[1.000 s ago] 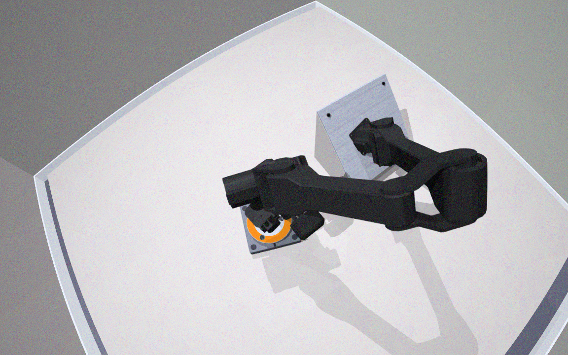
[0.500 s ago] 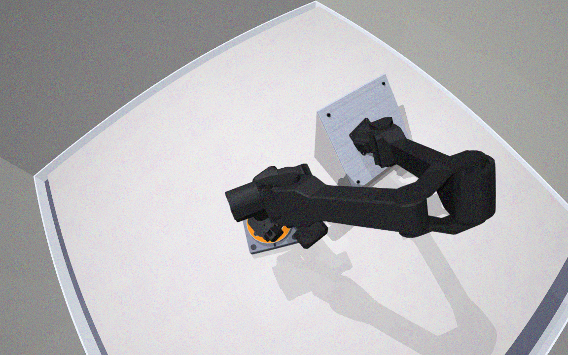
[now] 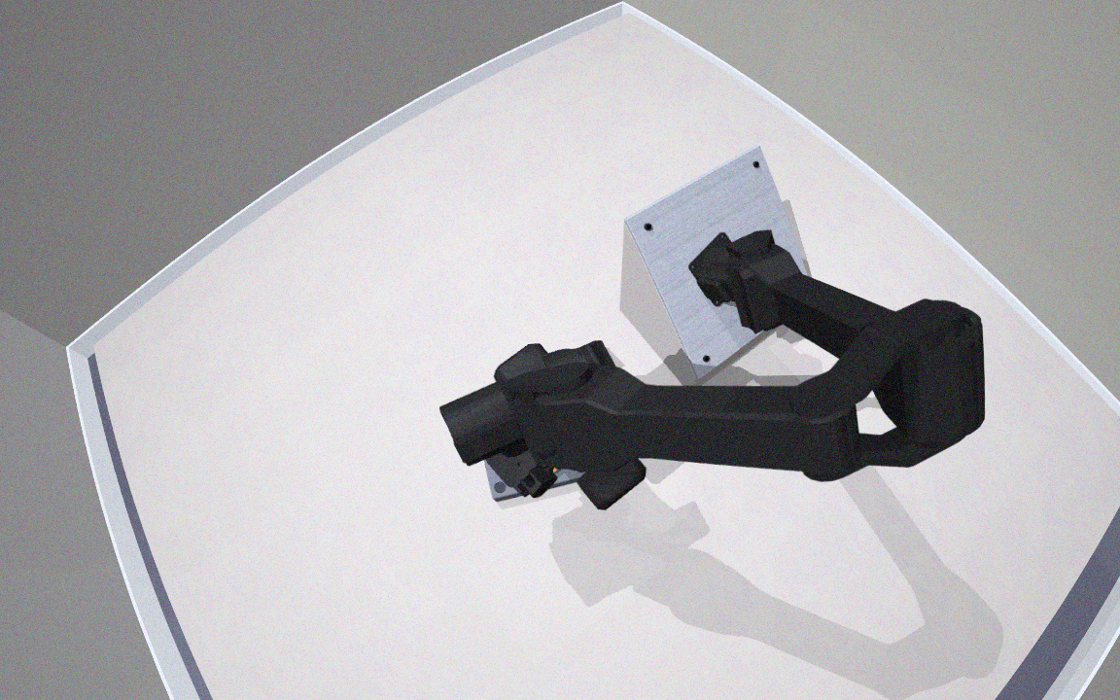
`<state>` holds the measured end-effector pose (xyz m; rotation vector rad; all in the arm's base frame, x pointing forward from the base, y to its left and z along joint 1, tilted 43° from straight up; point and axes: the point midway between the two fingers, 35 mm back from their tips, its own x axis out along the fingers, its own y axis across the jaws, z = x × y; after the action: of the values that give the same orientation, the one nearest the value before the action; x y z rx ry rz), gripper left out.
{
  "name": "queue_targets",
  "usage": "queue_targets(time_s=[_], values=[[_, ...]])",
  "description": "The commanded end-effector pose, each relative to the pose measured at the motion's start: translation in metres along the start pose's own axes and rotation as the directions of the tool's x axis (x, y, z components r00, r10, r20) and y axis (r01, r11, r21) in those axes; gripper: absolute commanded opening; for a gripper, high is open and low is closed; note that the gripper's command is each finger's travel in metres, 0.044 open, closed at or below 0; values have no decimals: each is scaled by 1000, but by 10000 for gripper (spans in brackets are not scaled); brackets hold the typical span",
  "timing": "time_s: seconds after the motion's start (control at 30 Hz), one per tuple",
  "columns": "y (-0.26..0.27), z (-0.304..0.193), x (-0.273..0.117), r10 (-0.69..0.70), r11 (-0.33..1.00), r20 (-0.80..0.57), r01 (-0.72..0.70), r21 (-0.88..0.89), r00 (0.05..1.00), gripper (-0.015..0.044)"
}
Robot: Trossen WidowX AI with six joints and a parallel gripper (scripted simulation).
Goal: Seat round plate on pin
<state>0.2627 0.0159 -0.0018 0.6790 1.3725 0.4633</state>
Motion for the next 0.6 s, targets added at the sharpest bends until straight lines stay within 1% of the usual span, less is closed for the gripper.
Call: queue_targets(time_s=[0.0,0.57], values=[[4,6,-2,2,1000,4,-2,-1,1000,0],[11,25,-2,2,1000,5,-2,-2,1000,0]])
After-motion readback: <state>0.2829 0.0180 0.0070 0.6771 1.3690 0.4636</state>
